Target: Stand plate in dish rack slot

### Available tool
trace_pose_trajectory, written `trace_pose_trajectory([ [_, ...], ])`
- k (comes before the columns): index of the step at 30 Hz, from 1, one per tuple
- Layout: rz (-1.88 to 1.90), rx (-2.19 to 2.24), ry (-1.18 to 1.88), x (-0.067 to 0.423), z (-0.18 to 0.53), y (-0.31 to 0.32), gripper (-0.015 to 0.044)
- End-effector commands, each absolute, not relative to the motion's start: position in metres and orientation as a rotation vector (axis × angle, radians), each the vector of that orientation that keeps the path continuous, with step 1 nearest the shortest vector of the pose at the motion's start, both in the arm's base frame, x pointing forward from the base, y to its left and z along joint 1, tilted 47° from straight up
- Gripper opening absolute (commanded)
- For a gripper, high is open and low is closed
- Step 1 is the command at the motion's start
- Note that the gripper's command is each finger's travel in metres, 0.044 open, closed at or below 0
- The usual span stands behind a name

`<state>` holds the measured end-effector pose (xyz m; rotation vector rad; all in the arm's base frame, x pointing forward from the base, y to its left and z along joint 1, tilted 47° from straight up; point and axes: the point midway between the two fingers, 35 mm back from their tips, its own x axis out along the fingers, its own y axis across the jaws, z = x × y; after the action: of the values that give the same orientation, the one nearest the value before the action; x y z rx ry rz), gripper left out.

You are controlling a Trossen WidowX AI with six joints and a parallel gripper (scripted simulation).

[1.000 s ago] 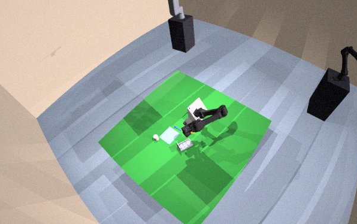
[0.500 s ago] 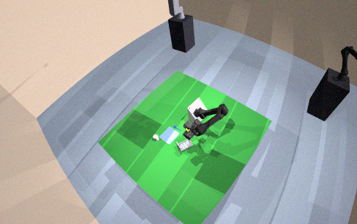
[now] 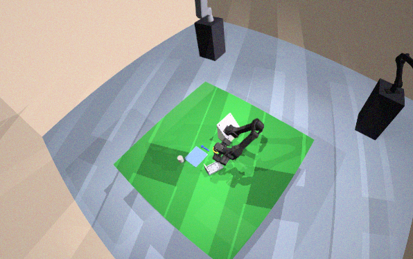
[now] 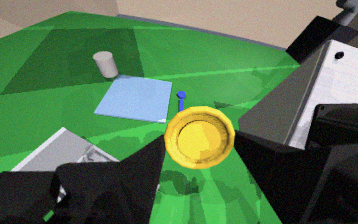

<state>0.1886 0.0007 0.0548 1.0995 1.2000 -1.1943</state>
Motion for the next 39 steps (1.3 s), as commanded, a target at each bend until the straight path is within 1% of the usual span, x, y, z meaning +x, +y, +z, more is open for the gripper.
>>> trace_pose_trajectory([
  [1, -1.167, 1.030, 1.113, 0.193, 0.051, 0.000, 0.0000],
  [20, -1.008, 0.825, 0.779, 0.211, 0.045, 0.010, 0.0000],
  [39, -0.786, 0.758, 0.435, 0.221, 0.059, 0.033, 0.0000],
])
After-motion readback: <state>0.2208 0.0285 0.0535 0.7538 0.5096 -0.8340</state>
